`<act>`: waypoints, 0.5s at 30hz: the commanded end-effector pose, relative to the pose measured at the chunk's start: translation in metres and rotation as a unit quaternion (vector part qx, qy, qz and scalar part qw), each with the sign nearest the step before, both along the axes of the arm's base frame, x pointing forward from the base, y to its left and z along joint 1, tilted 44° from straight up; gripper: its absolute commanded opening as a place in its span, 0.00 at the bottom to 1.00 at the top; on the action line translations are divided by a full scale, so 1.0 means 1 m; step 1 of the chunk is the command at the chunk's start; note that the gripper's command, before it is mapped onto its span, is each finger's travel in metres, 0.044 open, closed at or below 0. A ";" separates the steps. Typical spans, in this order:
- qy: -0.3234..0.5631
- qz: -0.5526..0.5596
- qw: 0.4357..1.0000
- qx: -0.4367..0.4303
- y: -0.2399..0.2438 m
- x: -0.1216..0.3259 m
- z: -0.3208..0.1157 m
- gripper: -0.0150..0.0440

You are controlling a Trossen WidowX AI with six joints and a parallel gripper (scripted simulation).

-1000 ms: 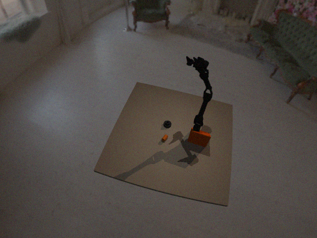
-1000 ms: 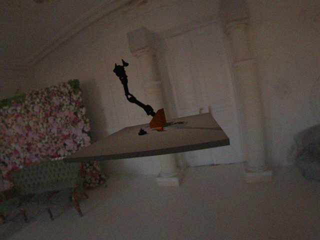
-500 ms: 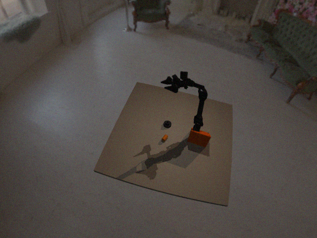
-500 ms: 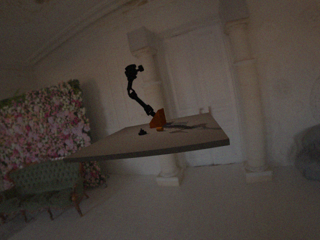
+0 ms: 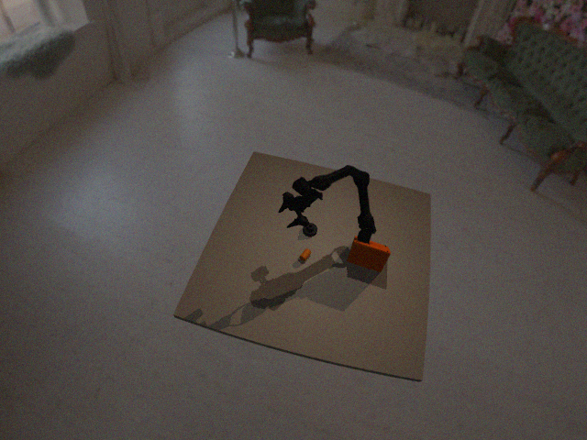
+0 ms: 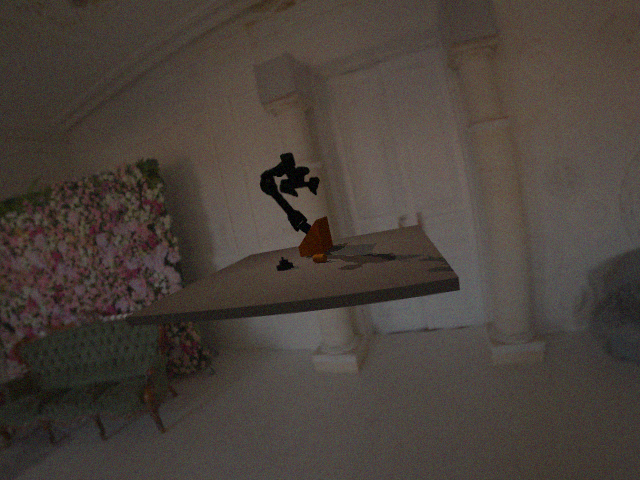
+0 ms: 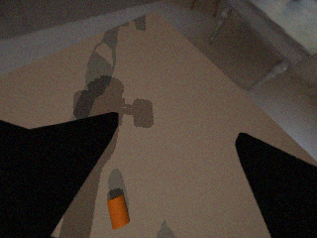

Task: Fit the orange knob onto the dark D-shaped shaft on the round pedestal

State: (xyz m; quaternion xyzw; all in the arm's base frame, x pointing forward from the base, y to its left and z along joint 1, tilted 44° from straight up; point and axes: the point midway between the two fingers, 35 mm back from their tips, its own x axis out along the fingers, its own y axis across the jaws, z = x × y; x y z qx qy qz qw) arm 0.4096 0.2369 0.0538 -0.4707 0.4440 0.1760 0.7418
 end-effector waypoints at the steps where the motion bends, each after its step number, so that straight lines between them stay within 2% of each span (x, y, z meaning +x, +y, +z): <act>1: 0.083 -0.007 0.992 -0.091 -0.044 -0.020 -0.058 1.00; 6: 0.214 -0.012 0.954 -0.211 -0.112 -0.065 -0.124 1.00; 10: 0.321 -0.007 0.901 -0.292 -0.163 -0.109 -0.159 1.00; 15: 0.337 -0.005 0.891 -0.303 -0.171 -0.116 -0.162 1.00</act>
